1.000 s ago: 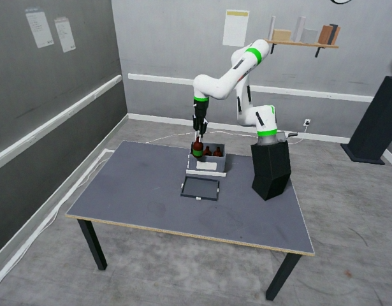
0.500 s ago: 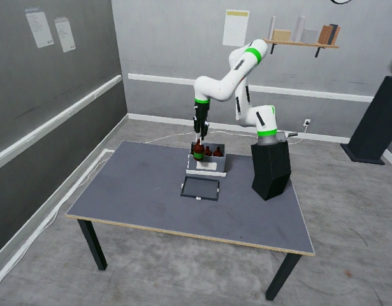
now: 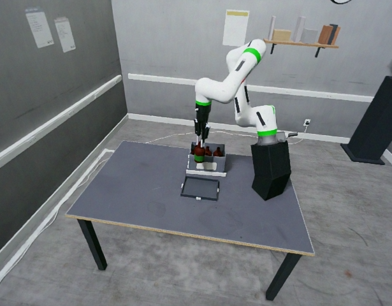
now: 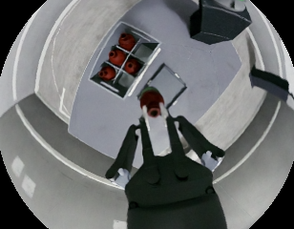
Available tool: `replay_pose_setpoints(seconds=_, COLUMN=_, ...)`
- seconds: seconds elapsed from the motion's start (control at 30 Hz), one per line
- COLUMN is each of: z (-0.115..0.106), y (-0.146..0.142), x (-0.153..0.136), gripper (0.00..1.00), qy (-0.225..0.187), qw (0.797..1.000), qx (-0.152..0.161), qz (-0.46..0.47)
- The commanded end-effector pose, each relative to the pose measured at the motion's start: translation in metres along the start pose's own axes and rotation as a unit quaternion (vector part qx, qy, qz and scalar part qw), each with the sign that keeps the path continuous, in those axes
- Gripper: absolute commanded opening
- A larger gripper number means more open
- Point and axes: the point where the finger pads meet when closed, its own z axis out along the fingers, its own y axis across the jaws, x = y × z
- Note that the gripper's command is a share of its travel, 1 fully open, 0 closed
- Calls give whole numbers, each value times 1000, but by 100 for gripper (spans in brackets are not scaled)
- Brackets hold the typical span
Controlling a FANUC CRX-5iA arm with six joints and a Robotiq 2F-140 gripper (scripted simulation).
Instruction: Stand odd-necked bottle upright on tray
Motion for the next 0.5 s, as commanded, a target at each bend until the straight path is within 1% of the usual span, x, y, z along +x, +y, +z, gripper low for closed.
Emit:
replay_pose_setpoints(seconds=0.0, z=-1, y=7, x=-5, gripper=10, qy=-1, qw=1000, qx=0, qz=0)
replay_pose_setpoints(seconds=0.1, z=-1, y=9, x=-6, gripper=10, qy=-1, qw=1000, qx=0, qz=0)
replay_pose_setpoints(seconds=0.47, z=-1, y=31, x=-20, gripper=10, qy=-1, qw=1000, qx=0, qz=0)
